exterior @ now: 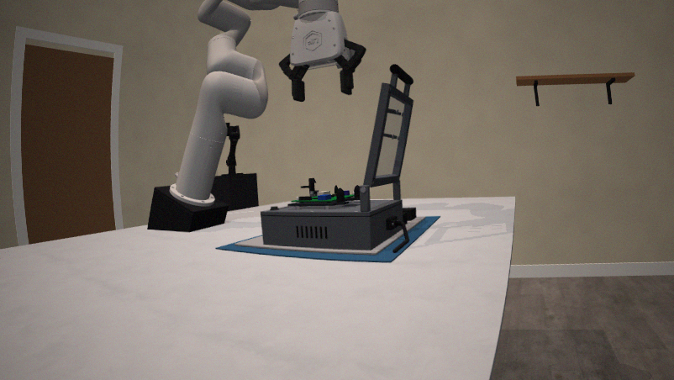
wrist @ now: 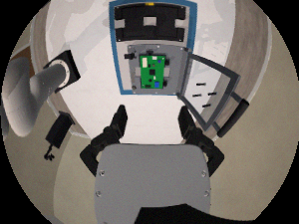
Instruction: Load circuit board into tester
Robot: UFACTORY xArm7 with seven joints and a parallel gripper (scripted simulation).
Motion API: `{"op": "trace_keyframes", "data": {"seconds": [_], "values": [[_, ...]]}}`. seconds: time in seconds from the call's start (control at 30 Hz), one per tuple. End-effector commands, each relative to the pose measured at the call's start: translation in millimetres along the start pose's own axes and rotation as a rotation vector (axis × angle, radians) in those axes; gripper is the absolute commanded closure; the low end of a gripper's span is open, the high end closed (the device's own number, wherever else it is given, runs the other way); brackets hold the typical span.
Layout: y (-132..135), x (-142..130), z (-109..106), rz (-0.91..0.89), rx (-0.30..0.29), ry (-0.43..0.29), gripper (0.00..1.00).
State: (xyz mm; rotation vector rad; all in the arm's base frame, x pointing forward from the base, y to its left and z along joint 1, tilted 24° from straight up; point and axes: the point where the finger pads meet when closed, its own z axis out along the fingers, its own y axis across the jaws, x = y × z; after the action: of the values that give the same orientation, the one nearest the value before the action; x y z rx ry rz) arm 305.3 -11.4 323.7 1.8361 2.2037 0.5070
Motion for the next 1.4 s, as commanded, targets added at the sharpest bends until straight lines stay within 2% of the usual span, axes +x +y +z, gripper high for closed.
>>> {"op": "trace_keyframes", "data": {"seconds": [0.0, 0.07, 0.43, 0.83, 0.87, 1.37], "values": [[0, 0, -22, -0.001, -0.002, 0.0, 0.0], [0, 0, -22, -0.001, -0.002, 0.0, 0.0], [0, 0, -57, -0.001, -0.002, 0.0, 0.0], [0, 0, -63, -0.001, -0.002, 0.0, 0.0], [0, 0, -63, -0.001, -0.002, 0.0, 0.49], [2, 0, -63, -0.001, -0.002, 0.0, 0.49]]}}
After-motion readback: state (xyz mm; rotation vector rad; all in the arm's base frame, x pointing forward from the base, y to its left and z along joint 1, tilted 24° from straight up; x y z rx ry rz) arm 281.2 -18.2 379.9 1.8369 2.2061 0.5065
